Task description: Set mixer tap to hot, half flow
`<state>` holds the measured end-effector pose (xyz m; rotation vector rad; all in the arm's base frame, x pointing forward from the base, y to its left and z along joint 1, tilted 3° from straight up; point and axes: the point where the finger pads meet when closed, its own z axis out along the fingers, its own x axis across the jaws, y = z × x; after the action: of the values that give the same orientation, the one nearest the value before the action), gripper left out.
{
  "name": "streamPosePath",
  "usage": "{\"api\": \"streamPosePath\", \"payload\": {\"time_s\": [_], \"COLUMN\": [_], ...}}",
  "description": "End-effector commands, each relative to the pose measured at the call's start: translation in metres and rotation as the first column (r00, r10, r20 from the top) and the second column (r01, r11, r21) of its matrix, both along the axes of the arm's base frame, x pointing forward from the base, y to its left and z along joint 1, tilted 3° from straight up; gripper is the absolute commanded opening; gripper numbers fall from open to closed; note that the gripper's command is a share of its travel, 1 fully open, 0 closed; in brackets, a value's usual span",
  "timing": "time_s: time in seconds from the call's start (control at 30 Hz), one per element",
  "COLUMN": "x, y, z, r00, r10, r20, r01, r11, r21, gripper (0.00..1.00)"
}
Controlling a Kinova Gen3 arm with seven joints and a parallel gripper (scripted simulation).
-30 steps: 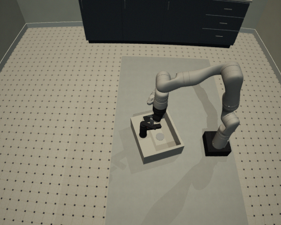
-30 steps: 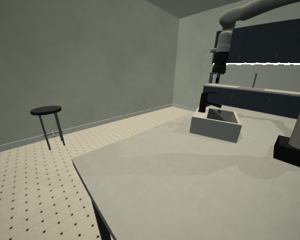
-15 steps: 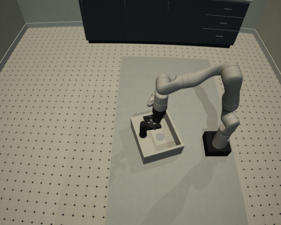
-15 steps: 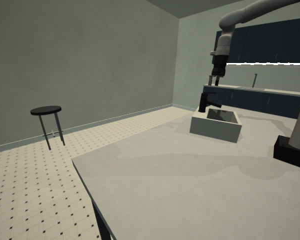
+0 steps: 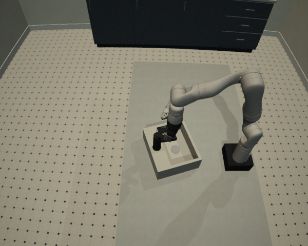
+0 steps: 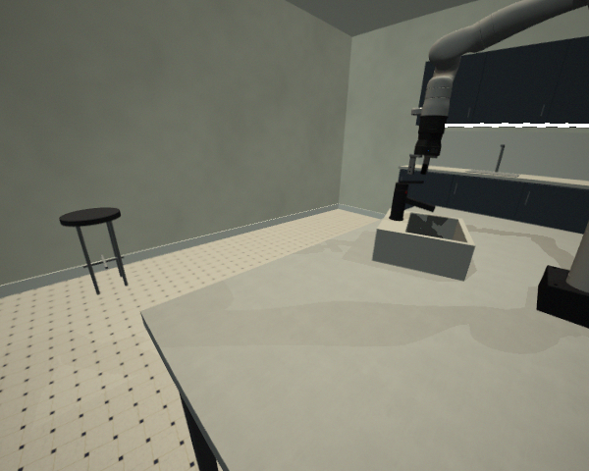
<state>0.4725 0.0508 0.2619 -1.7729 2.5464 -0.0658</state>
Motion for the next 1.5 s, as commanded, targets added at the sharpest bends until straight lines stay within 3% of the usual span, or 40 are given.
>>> {"api": "streamPosePath", "payload": {"time_s": [0.0,1.47], "x": [-0.0010,-0.0027], "y": [0.0028,0.0029], "z": [-0.0064,-0.0125], "r00": [1.000,1.000], "r10": [-0.001,-0.001], "r20": [-0.005,-0.011], "r01": [0.001,0.001], "r11": [1.000,1.000], "r21": [0.003,0.003], "gripper": [1.00,1.00]}}
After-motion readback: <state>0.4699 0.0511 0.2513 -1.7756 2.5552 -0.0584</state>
